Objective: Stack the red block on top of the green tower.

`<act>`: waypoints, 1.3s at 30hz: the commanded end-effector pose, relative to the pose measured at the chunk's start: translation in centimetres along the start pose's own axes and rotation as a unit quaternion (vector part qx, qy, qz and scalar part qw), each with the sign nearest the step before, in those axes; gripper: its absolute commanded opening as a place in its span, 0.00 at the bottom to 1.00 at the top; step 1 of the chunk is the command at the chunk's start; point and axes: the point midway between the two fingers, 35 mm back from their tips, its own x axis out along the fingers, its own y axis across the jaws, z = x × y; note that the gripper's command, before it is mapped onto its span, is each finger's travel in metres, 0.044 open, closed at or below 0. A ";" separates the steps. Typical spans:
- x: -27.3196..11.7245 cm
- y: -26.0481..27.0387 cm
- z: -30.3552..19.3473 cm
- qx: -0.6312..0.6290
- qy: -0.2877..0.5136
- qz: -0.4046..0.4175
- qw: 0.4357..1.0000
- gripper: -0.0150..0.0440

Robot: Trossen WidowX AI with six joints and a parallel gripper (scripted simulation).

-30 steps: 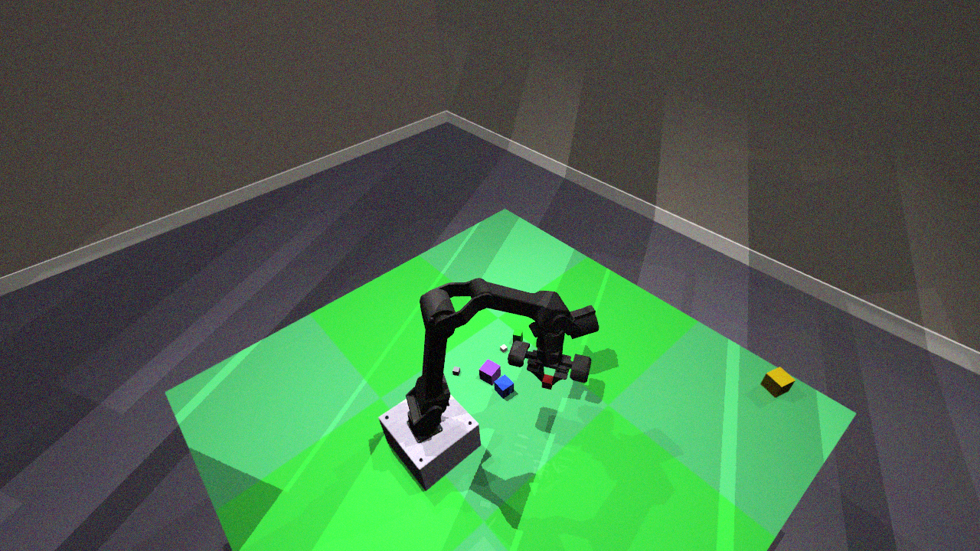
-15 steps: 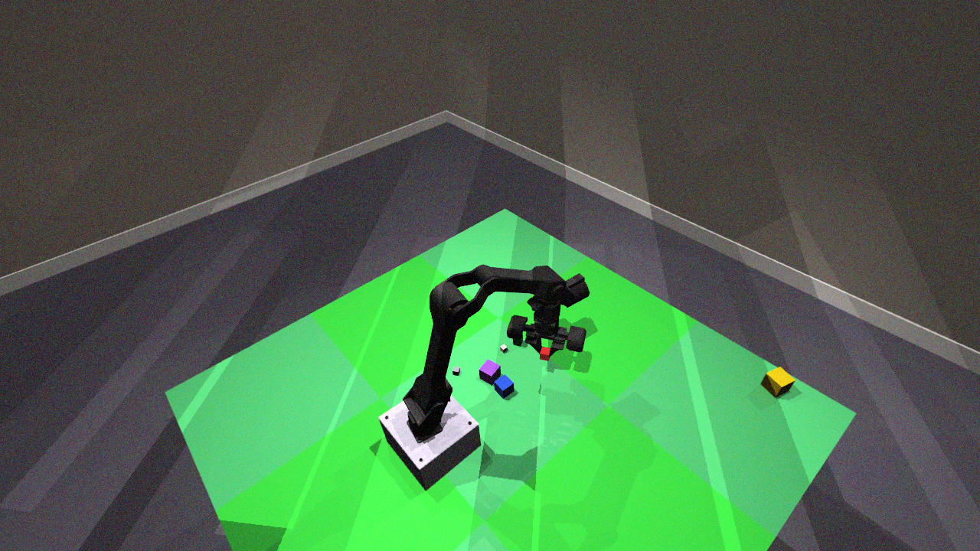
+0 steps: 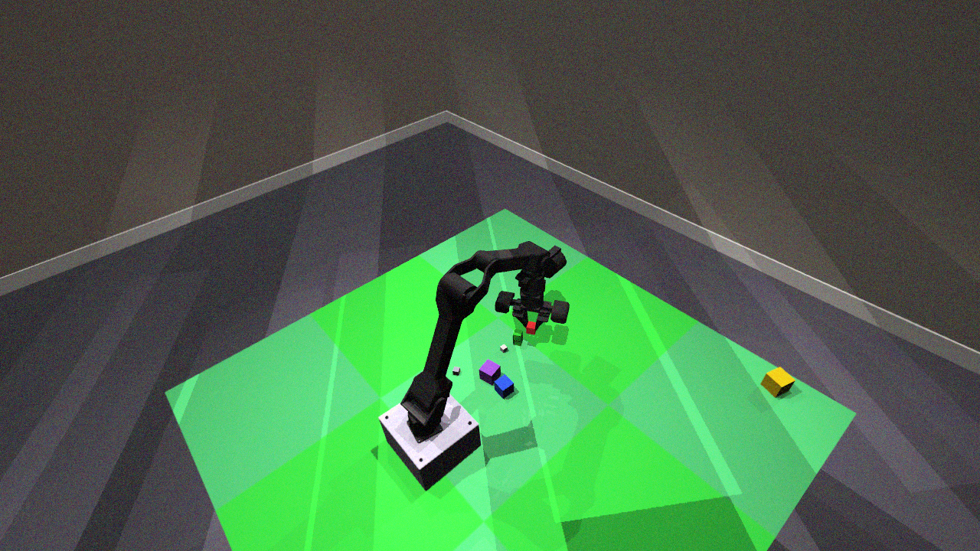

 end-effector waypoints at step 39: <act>7.0 5.0 4.7 0.019 0.000 0.002 1.000 0.25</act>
